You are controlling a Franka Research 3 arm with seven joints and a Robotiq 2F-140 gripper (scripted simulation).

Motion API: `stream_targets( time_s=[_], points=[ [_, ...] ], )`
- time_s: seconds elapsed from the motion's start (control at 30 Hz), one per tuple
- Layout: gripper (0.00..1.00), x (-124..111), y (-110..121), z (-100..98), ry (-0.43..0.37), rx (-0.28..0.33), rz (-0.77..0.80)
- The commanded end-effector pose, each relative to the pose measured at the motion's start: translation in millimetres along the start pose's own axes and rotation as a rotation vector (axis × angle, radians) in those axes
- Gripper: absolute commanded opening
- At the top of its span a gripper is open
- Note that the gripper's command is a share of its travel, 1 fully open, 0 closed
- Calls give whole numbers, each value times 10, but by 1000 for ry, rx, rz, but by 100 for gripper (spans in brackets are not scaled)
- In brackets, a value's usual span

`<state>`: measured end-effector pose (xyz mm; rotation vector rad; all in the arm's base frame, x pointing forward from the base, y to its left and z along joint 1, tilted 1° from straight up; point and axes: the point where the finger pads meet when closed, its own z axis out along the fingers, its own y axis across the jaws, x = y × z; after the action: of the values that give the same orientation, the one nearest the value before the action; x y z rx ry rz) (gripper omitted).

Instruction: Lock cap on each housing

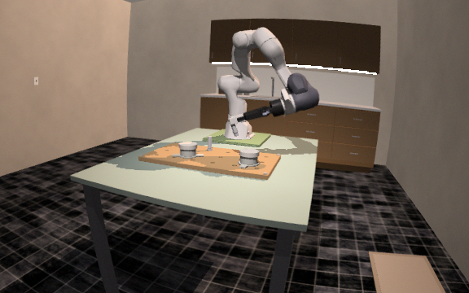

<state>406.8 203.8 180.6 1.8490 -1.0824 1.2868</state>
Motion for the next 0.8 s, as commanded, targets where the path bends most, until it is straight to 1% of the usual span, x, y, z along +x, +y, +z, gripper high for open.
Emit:
stream_targets(
  time_s=[0.0,0.1,0.2,0.5,0.57,0.67,0.77],
  points=[
    [10,134,12,27,44,-13,60],
    [10,134,12,32,54,-15,59],
    [10,132,12,45,91,-20,57],
    [10,131,12,48,305,-27,55],
    [10,131,12,48,305,-27,55],
    [10,133,12,33,351,-24,57],
    [10,134,12,27,365,-23,57]
  ],
)
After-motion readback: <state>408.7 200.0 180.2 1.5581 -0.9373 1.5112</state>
